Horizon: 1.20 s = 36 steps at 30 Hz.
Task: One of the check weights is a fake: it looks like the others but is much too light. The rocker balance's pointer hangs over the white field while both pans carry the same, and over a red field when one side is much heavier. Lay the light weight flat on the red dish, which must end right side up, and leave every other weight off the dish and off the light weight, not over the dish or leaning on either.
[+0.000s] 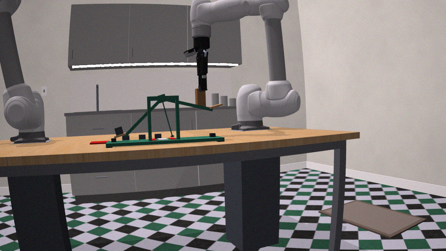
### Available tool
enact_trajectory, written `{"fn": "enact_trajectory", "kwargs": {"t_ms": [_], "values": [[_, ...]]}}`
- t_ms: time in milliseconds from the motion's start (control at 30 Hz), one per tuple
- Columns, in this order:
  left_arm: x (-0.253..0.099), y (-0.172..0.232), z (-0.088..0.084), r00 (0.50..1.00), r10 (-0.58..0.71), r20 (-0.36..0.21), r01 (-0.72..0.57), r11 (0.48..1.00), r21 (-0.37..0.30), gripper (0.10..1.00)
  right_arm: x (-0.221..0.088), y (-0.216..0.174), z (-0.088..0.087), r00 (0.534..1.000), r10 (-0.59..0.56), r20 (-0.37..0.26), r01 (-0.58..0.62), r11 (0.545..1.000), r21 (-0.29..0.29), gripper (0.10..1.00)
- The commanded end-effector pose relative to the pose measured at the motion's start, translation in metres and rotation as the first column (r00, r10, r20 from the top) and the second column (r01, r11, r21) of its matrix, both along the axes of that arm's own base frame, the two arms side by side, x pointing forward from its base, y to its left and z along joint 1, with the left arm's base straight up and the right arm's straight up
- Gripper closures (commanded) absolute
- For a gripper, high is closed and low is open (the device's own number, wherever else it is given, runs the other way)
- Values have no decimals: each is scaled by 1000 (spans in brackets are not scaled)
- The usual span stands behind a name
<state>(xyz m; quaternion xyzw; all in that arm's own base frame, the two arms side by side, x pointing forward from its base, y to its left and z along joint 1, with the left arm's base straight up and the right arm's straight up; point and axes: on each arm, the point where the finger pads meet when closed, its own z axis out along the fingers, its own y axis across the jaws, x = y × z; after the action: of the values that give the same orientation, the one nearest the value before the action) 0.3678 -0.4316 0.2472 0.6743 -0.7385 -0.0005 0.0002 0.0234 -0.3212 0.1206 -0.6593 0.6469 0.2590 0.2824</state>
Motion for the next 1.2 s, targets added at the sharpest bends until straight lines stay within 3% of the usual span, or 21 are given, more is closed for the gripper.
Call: {"fn": "enact_trajectory", "kwargs": {"t_ms": [0, 400, 1167], "values": [[0, -6, -1, 1000, 0, 1, 0, 1000, -1, 855, 0, 0, 0, 1000, 0, 0, 0, 1000, -1, 98], [-5, -56, -14, 1000, 0, 1, 0, 1000, -1, 855, 0, 0, 0, 1000, 0, 0, 0, 1000, -1, 98], [-24, -273, -70, 1000, 0, 1, 0, 1000, -1, 855, 0, 0, 0, 1000, 0, 0, 0, 1000, -1, 98]]}}
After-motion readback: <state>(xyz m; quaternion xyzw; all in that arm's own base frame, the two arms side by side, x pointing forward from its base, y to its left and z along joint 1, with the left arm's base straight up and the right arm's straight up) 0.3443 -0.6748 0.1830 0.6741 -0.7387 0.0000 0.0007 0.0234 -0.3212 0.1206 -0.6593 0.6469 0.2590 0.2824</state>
